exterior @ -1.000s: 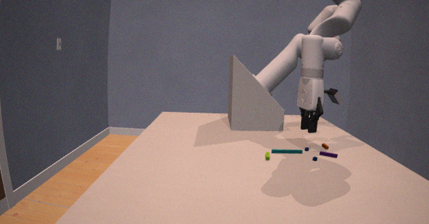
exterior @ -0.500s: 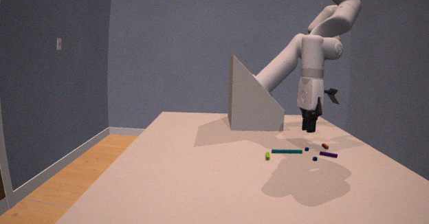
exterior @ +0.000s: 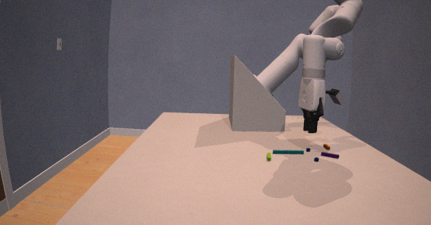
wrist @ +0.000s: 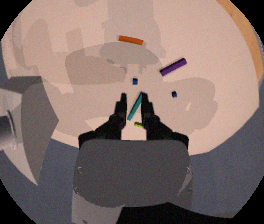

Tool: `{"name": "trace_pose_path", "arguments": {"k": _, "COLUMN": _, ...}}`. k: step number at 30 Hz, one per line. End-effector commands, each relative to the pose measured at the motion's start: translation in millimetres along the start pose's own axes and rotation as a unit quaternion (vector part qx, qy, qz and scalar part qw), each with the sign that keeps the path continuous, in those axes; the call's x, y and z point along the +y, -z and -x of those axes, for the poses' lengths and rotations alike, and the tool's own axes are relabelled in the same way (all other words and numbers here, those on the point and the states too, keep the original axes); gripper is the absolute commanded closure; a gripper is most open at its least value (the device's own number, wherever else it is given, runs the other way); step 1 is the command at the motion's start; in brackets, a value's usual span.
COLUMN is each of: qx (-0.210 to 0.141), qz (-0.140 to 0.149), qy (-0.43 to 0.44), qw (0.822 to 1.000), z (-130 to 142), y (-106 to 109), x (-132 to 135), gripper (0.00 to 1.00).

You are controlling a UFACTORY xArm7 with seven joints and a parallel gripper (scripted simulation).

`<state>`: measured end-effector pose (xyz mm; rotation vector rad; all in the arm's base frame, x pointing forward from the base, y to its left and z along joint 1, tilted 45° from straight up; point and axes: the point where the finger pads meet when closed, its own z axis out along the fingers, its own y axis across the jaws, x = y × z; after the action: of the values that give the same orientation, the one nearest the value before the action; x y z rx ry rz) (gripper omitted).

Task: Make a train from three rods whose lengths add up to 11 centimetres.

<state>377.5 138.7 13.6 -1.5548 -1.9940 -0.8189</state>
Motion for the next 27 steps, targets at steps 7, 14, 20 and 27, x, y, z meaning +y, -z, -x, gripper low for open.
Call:
{"name": "trace_pose_path", "arguments": {"k": 7, "qx": -0.001, "qz": 0.002, "qy": 0.0, "qw": 1.0, "z": 1, "y": -1, "x": 1, "gripper": 0.76}}
{"name": "trace_pose_path", "arguments": {"k": 14, "qx": -0.001, "qz": 0.001, "qy": -0.001, "qw": 1.0, "z": 1, "y": -4, "x": 1, "gripper": 0.76}}
{"name": "trace_pose_path", "arguments": {"k": 20, "qx": -0.001, "qz": 0.001, "qy": -0.001, "qw": 1.0, "z": 1, "y": -11, "x": 1, "gripper": 0.76}}
{"name": "trace_pose_path", "arguments": {"k": 27, "qx": -0.001, "qz": 0.001, "qy": -0.001, "qw": 1.0, "z": 0, "y": -21, "x": 2, "gripper": 0.76}}
